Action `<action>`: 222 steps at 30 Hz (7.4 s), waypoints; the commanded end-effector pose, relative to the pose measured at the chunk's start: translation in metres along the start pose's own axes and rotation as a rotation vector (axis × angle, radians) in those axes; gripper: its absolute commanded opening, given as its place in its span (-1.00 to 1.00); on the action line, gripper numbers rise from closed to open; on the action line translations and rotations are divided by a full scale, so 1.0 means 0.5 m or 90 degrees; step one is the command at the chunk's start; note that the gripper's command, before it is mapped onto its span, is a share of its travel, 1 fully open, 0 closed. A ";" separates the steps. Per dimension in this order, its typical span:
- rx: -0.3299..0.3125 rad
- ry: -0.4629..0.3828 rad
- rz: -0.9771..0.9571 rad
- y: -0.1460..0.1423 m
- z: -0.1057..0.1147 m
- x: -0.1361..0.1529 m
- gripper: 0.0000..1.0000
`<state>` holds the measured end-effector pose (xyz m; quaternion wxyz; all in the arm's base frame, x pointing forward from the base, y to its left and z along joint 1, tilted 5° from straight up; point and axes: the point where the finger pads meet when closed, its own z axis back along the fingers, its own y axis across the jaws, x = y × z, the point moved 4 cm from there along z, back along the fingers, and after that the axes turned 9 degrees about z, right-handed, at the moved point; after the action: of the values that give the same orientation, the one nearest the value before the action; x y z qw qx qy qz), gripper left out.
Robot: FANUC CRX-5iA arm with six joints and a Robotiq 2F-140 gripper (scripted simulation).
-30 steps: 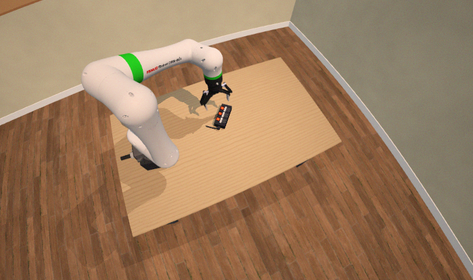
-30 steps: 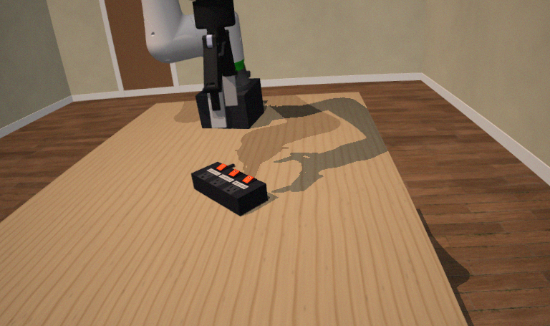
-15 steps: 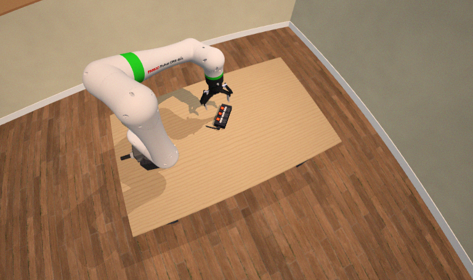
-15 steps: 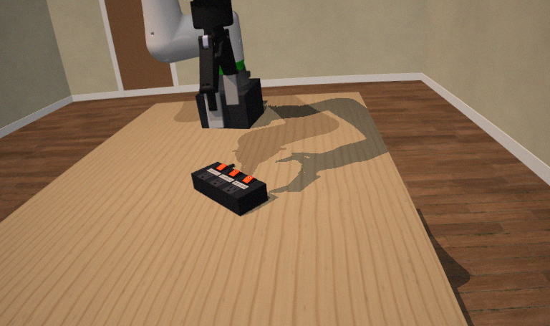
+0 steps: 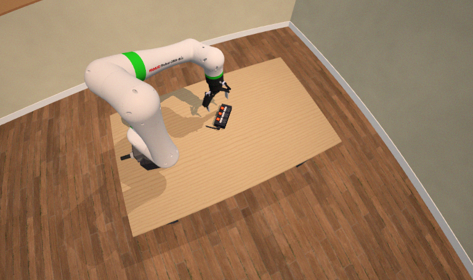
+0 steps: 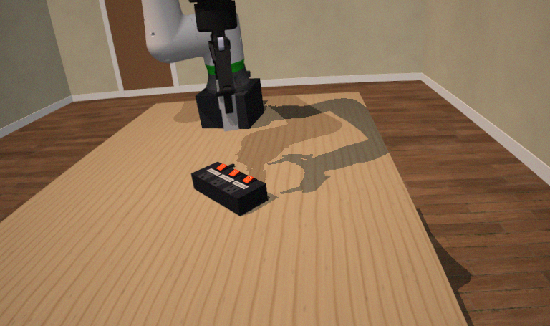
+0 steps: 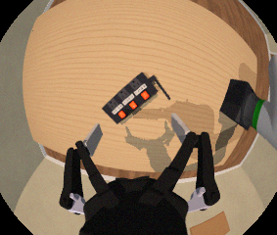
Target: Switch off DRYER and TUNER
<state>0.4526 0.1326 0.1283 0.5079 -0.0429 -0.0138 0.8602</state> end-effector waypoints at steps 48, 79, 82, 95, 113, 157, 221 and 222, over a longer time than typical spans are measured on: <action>-0.008 -0.004 1.360 -0.091 -0.089 0.043 -1.00; -0.008 -0.005 1.360 -0.091 -0.096 0.043 -1.00; -0.008 -0.005 1.360 -0.091 -0.097 0.043 -1.00; -0.008 -0.005 1.360 -0.091 -0.125 0.043 -1.00; -0.008 -0.005 1.360 -0.092 -0.165 0.042 -1.00; -0.008 -0.005 1.360 -0.092 -0.177 0.042 -1.00; -0.008 -0.005 1.360 -0.092 -0.196 0.042 -1.00; -0.008 -0.005 1.360 -0.092 -0.196 0.042 -1.00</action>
<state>0.4910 0.1715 0.0326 -0.5097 -0.0327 0.0250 0.8593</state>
